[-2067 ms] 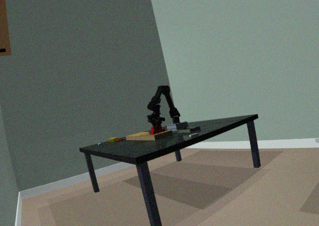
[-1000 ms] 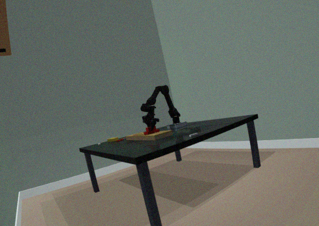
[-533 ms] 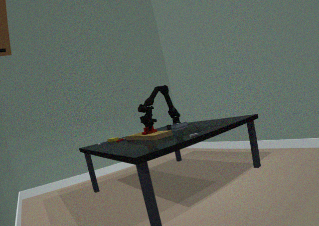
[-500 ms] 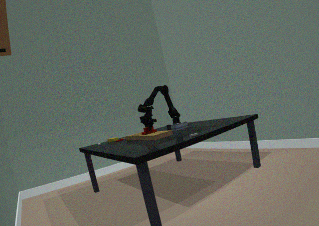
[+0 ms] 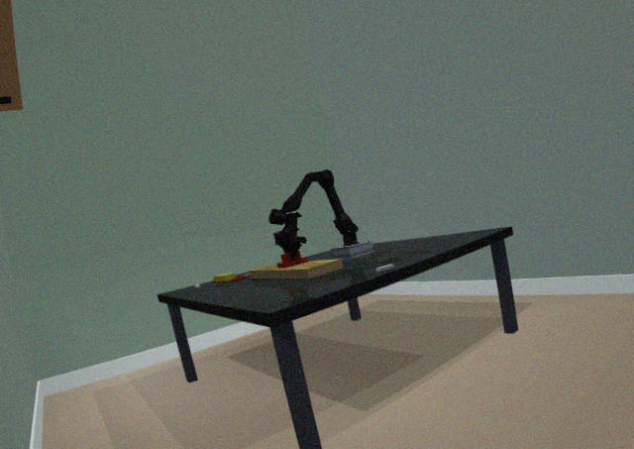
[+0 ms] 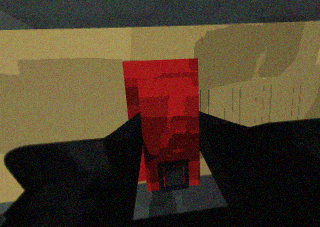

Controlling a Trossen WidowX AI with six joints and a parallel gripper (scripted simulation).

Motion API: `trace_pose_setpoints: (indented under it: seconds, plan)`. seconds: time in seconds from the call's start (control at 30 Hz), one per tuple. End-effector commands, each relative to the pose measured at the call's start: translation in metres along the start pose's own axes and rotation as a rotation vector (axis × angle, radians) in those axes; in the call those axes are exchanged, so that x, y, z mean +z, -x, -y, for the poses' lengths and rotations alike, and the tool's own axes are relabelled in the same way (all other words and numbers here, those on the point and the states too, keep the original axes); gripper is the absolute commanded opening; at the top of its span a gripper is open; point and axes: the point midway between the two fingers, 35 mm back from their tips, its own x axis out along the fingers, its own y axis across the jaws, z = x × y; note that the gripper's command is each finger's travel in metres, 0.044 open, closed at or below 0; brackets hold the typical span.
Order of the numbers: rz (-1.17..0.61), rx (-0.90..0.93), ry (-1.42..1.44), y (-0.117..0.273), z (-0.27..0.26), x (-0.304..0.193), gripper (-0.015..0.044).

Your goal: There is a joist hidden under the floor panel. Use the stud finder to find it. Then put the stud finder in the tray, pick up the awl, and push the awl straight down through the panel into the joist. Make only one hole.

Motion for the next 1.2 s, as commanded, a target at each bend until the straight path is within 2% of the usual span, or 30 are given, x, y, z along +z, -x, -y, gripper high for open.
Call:
trace_pose_setpoints:
  seconds: [0.0, 1.17]
  plan:
    - [-0.001, 0.0, 0.002, -0.001, 0.013, -0.001, 0.0]
    - [-0.001, -0.008, 0.004, 0.0, 0.107, 0.0, 0.0]
